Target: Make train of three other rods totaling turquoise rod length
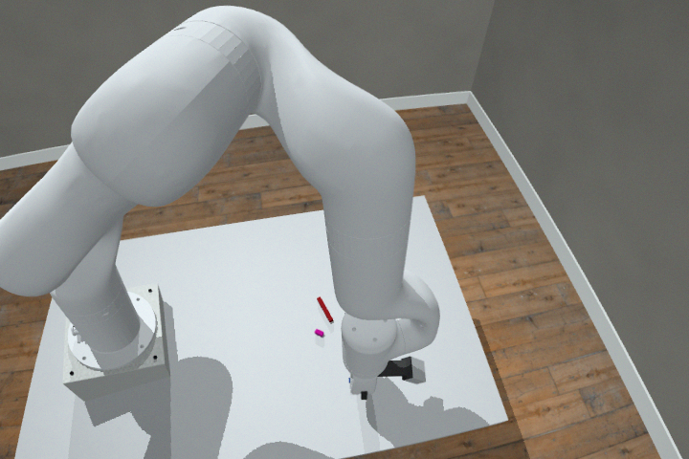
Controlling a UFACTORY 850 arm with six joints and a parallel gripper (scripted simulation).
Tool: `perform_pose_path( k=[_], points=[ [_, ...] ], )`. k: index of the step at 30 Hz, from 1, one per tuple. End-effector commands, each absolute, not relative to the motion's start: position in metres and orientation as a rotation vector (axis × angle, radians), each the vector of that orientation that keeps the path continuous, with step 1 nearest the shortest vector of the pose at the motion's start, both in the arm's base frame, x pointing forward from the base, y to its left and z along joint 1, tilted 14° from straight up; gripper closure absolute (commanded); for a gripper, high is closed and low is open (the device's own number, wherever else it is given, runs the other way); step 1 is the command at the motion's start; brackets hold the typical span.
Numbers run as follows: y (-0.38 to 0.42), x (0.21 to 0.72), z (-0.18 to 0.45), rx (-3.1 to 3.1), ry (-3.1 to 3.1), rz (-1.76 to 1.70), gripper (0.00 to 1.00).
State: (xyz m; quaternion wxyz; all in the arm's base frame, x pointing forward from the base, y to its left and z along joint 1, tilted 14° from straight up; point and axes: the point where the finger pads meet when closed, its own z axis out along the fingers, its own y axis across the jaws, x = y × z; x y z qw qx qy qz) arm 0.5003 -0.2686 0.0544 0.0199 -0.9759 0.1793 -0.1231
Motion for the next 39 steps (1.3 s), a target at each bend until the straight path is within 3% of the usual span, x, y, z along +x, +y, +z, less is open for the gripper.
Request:
perform_pose_path(
  k=[1, 39],
  points=[
    [-0.269, 0.501, 0.055, -3.028, 0.556, -0.384, 0.96],
    [-0.269, 0.504, 0.044, -3.028, 0.556, -0.384, 0.96]
  ],
)
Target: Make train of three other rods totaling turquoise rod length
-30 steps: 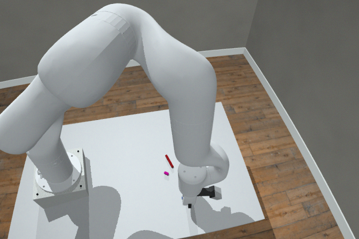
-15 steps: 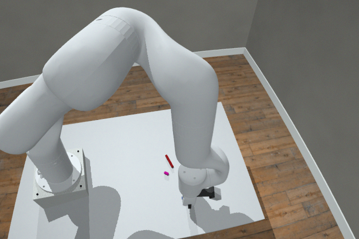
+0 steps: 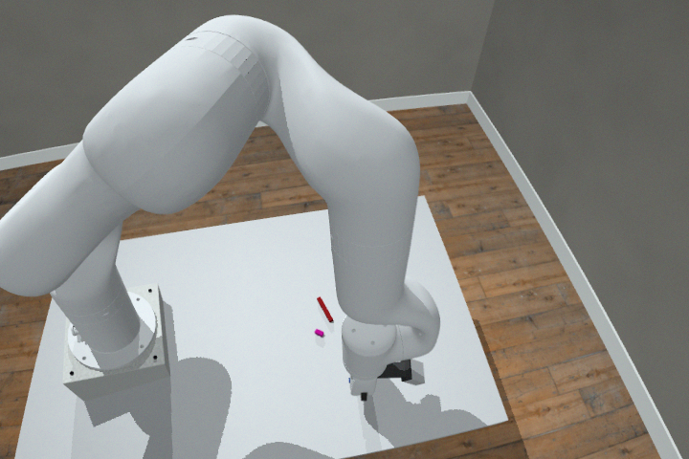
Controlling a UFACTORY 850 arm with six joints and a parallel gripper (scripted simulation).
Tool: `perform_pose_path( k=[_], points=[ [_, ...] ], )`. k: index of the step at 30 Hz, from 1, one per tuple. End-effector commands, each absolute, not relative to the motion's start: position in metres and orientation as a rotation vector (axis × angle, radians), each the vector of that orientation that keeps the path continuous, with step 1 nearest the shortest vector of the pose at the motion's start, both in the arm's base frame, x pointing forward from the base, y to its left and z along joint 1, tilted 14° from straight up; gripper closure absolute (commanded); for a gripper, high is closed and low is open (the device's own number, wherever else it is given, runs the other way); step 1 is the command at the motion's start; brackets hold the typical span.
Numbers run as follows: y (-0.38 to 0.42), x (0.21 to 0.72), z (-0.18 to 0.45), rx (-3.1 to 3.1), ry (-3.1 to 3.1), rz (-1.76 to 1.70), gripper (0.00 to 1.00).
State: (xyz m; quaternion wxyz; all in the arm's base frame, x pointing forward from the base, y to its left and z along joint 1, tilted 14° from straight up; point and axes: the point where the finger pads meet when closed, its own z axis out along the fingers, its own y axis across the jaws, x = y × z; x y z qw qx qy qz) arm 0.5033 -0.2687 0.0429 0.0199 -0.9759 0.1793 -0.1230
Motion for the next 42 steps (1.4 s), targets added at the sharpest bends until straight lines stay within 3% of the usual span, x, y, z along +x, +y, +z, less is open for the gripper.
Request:
perform_pose_path(
  k=[1, 22, 37, 42],
  points=[
    [-0.2691, 0.5039, 0.0436, -3.028, 0.556, -0.384, 0.96],
    [-0.2691, 0.5039, 0.0436, -3.028, 0.556, -0.384, 0.96],
    [-0.2691, 0.5039, 0.0436, -3.028, 0.556, -0.384, 0.76],
    [-0.2691, 0.5039, 0.0436, -3.028, 0.556, -0.384, 0.76]
  ],
)
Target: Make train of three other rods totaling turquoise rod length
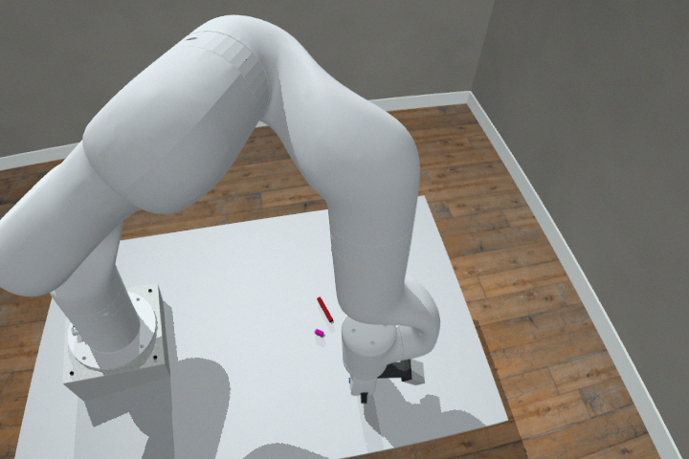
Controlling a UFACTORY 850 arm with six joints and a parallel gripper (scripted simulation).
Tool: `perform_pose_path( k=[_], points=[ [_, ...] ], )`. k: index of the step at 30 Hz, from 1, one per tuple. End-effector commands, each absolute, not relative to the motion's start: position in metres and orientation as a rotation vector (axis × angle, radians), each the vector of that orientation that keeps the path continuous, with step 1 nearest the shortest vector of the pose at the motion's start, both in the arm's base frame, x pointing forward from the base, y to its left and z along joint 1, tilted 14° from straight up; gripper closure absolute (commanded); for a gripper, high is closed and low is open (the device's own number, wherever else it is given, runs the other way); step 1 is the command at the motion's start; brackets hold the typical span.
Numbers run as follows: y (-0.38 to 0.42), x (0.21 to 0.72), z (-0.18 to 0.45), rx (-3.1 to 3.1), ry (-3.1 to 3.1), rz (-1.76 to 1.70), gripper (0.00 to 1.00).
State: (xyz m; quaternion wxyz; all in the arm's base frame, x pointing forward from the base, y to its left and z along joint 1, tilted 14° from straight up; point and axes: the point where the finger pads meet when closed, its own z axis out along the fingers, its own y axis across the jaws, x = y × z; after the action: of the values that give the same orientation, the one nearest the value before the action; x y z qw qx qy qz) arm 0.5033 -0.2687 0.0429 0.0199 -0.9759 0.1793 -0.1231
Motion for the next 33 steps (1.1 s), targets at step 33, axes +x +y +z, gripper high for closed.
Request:
perform_pose_path(
  k=[33],
  points=[
    [-0.269, 0.482, 0.128, -3.028, 0.556, -0.385, 0.76]
  ],
)
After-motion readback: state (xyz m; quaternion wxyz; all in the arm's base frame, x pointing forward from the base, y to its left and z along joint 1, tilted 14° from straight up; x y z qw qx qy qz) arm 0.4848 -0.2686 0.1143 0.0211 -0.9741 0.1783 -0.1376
